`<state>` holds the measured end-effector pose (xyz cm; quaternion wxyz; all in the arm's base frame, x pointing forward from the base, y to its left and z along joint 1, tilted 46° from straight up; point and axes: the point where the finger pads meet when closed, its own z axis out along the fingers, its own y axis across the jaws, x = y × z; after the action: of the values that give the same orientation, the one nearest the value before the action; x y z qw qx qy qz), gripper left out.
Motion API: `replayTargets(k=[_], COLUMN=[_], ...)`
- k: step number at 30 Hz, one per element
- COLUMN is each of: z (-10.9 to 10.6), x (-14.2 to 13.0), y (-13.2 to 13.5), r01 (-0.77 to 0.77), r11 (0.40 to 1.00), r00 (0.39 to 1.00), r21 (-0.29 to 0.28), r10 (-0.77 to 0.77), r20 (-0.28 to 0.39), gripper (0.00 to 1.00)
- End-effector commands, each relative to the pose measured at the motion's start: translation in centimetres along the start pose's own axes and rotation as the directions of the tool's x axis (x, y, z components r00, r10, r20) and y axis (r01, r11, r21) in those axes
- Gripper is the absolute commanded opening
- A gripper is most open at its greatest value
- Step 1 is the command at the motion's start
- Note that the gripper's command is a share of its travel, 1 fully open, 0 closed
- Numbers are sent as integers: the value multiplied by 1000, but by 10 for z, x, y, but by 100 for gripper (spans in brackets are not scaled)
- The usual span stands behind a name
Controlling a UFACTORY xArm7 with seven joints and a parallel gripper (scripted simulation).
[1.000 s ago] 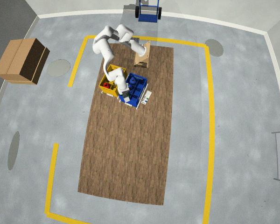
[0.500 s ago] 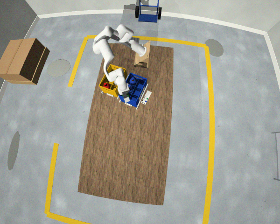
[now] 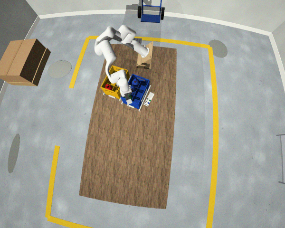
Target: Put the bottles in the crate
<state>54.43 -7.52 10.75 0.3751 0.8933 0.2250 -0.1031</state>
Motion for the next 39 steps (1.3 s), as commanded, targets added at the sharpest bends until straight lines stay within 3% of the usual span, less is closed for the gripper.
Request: replayTargets(k=[1,35,36,39], z=[-3,-3,1,1], x=[2,2,2,2], y=[0,0,0,0], r01=[1,0,0,0], r11=[1000,1000,1000,1000], r00=[1000,1000,1000,1000], r21=[-1,-1,-1,-1], r10=[-1,0,0,0], r20=[-6,-6,-6,-6], gripper=[0,0,65,65])
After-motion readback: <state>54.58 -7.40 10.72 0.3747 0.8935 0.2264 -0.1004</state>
